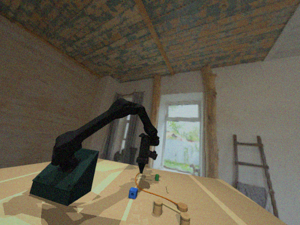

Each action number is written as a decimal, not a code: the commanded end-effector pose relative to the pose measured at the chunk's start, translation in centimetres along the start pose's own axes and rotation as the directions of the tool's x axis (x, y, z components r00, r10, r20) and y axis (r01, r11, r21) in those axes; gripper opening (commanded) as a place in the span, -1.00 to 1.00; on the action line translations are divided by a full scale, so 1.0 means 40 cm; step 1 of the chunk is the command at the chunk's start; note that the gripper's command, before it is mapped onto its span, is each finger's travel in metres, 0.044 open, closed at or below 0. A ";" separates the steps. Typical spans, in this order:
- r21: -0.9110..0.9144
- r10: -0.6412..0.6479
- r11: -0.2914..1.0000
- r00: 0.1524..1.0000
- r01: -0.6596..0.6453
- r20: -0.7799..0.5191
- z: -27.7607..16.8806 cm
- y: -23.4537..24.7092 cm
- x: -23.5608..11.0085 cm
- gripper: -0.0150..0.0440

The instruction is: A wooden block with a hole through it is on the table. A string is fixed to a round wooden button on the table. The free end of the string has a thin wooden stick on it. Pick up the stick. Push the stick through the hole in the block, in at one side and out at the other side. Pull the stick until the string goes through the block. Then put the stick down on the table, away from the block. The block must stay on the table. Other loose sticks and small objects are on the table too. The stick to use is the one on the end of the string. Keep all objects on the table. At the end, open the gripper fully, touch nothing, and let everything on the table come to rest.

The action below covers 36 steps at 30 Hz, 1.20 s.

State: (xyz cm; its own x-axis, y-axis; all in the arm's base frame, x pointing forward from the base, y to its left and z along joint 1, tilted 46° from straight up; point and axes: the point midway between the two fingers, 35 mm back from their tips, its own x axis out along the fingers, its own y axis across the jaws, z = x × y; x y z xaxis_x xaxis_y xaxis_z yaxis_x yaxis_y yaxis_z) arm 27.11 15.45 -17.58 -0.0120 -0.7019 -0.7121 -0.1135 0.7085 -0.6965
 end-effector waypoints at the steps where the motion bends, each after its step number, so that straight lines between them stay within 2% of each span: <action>1: 0.166 0.002 0.986 1.000 -0.003 0.007 0.016 -0.003 -0.004 -0.49; 9: 0.445 0.002 0.895 1.000 -0.005 0.007 0.033 -0.011 -0.004 -0.49; 17: 0.686 0.002 0.728 1.000 -0.007 0.008 0.050 -0.020 -0.003 -0.49; 27: 0.902 0.001 0.431 1.000 -0.008 0.008 0.071 -0.031 -0.002 -0.49; 36: 0.993 0.000 0.114 1.000 -0.009 0.009 0.090 -0.043 0.000 -0.49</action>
State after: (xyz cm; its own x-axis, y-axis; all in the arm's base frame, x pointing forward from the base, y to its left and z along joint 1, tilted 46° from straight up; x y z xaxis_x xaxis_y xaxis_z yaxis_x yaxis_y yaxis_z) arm 30.33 14.46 -16.88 -0.0101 -0.7024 -0.7117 0.9366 0.2426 -0.2528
